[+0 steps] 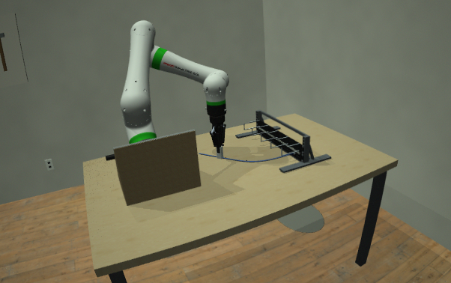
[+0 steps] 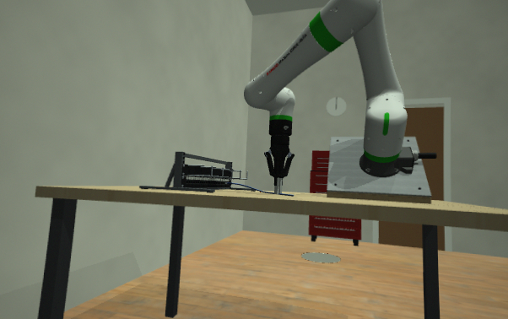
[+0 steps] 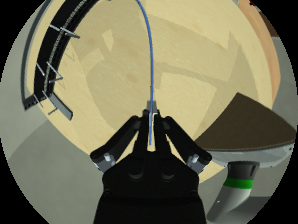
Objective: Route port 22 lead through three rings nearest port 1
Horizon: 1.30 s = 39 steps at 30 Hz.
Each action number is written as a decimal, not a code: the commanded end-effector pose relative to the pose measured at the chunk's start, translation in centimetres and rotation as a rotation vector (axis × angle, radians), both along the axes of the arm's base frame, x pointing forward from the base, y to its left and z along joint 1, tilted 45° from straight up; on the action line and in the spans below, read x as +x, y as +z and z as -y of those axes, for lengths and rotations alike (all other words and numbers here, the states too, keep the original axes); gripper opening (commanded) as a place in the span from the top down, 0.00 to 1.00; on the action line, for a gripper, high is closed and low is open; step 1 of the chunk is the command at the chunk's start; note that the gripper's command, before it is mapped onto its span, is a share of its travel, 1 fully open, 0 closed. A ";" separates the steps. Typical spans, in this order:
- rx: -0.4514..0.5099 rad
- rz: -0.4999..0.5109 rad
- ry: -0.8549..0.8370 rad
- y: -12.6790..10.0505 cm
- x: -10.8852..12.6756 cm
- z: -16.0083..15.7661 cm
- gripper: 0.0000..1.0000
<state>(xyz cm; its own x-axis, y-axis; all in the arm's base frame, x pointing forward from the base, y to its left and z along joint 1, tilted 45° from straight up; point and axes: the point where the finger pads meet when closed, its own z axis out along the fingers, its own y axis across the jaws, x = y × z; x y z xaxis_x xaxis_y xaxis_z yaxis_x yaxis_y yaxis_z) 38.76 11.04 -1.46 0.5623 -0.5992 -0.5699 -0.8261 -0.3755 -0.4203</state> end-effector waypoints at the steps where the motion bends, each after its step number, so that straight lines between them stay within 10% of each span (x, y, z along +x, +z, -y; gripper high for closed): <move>1: 0.000 0.000 0.000 0.0 0.0 0.0 1.00; 39: 0.000 0.000 0.000 0.2 0.0 0.3 1.00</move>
<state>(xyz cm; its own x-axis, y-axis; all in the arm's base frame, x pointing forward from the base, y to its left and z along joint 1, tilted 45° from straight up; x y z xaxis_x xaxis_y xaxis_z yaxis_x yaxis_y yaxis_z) 38.75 10.90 -1.32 0.5622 -0.5993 -0.5699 -0.8262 -0.3753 -0.4203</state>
